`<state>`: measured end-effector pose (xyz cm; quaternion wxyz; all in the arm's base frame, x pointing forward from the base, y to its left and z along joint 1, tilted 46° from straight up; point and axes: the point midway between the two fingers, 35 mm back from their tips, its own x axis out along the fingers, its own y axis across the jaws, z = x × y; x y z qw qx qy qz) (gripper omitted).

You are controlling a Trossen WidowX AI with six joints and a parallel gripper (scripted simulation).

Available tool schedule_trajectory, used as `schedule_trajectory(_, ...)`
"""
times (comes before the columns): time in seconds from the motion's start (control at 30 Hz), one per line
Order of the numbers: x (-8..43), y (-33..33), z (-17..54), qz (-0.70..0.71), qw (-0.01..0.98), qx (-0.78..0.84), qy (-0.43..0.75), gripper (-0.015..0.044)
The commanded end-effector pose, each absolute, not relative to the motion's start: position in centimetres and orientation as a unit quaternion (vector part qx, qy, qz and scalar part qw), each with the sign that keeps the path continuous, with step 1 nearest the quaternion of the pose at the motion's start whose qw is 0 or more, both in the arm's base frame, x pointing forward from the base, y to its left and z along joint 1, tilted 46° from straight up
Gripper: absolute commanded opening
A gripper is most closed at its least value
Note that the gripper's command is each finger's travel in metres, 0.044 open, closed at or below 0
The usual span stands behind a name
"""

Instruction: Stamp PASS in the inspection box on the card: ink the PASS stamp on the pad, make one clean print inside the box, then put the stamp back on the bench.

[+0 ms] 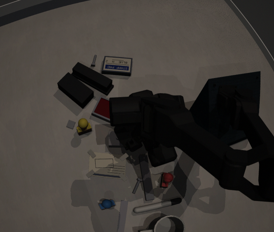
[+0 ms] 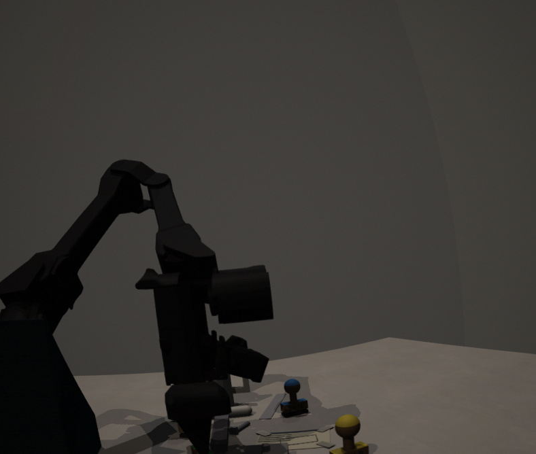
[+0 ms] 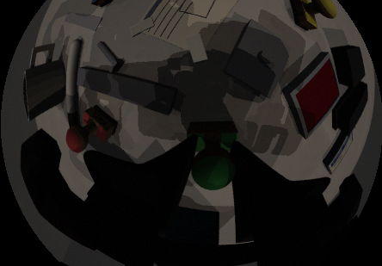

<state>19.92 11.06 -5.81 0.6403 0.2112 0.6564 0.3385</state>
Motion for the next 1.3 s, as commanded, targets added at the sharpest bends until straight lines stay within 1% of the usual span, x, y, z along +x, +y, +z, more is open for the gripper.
schedule_trajectory(0.0,19.9,11.1,-5.8,0.339,0.64,0.211,0.656,0.0109)
schedule_trajectory(0.17,19.9,11.1,-5.8,0.339,0.64,0.211,0.656,0.0075)
schedule_trajectory(0.27,19.9,11.0,-5.8,0.339,0.64,0.211,0.656,0.0)
schedule_trajectory(1.27,20.3,10.0,-4.9,0.336,0.642,0.208,0.657,0.0)
